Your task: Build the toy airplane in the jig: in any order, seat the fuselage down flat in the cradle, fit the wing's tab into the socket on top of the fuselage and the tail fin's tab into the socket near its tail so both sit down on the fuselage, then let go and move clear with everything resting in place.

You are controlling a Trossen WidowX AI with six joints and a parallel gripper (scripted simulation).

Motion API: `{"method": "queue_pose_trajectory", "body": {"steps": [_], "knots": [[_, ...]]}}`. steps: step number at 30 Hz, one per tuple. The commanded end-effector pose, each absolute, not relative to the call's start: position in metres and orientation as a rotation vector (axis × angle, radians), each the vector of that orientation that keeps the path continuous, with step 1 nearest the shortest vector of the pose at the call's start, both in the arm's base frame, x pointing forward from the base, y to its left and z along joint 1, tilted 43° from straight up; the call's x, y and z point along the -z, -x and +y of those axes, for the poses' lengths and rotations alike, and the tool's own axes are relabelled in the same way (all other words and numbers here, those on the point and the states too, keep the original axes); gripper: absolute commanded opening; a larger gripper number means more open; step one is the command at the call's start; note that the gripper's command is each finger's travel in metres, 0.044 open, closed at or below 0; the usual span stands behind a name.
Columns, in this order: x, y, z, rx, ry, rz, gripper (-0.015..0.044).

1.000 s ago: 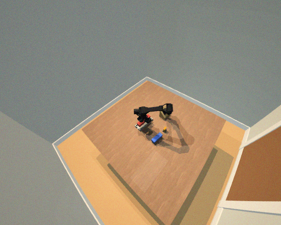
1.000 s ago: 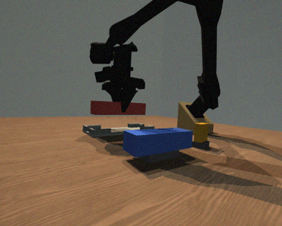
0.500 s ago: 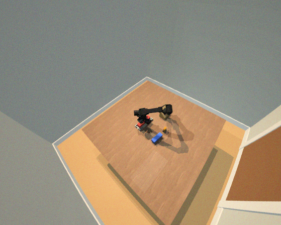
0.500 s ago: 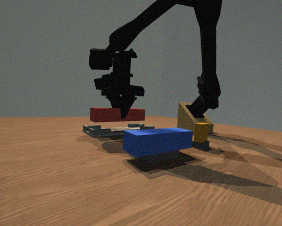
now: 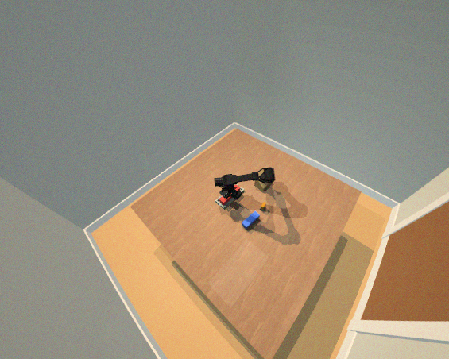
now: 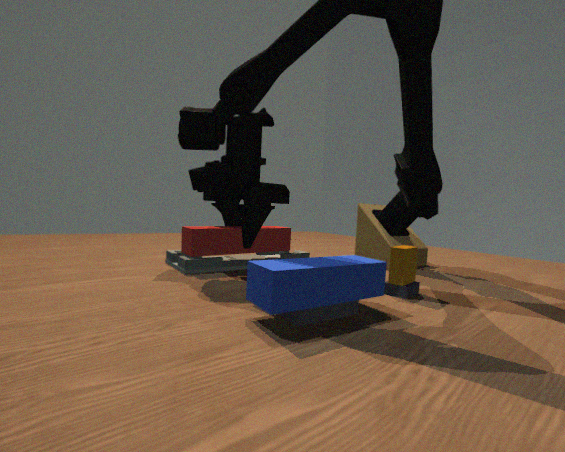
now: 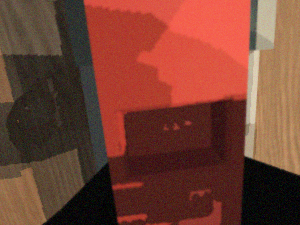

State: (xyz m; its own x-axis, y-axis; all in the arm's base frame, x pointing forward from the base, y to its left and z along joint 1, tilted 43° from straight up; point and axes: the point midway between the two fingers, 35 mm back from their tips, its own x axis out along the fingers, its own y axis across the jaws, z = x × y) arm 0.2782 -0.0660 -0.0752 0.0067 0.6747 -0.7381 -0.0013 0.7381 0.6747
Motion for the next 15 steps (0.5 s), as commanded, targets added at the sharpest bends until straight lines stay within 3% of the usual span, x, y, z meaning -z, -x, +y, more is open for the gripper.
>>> {"method": "queue_pose_trajectory", "body": {"steps": [1,7,15], "knots": [[0.0748,-0.2785,-0.0662,-0.578,-0.578,1.485,0.0168],[0.0748,-0.2785,-0.0662,-0.578,-0.578,1.485,0.003],[0.0748,-0.2785,-0.0662,-0.578,-0.578,1.485,0.024]]}}
